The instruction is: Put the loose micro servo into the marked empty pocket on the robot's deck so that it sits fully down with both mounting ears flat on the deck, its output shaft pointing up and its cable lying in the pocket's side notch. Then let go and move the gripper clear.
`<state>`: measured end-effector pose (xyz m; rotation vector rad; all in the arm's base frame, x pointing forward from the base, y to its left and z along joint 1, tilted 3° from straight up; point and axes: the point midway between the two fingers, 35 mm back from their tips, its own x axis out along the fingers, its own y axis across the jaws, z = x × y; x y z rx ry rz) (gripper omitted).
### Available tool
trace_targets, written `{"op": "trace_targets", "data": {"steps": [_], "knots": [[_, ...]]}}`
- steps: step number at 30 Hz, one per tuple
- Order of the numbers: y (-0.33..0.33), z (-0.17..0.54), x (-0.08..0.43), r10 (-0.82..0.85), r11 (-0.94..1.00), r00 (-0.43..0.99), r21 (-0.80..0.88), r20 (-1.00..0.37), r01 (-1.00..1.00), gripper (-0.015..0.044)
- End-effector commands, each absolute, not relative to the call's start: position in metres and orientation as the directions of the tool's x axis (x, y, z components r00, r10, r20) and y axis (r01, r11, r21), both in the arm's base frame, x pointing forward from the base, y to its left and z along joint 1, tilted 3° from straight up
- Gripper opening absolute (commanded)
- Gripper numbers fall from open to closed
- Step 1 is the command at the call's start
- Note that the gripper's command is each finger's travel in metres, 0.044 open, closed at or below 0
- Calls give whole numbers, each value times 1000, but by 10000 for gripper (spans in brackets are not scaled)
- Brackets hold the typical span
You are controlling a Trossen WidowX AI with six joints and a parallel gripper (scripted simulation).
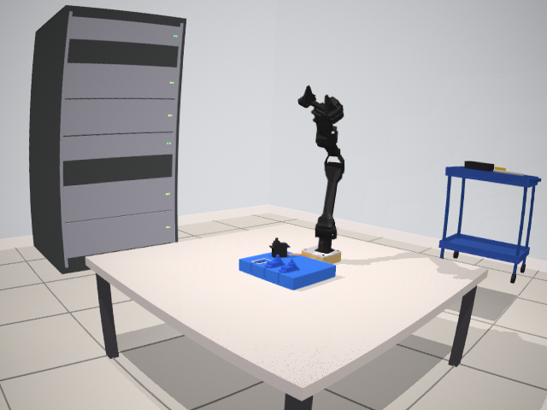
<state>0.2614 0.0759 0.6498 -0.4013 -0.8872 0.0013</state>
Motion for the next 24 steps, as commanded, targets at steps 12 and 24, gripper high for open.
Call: {"op": "trace_targets", "data": {"steps": [12,24], "knots": [[60,581,325,146,694,845,-662,515,283,440],[34,514,364,85,418,959,-883,272,213,440]]}}
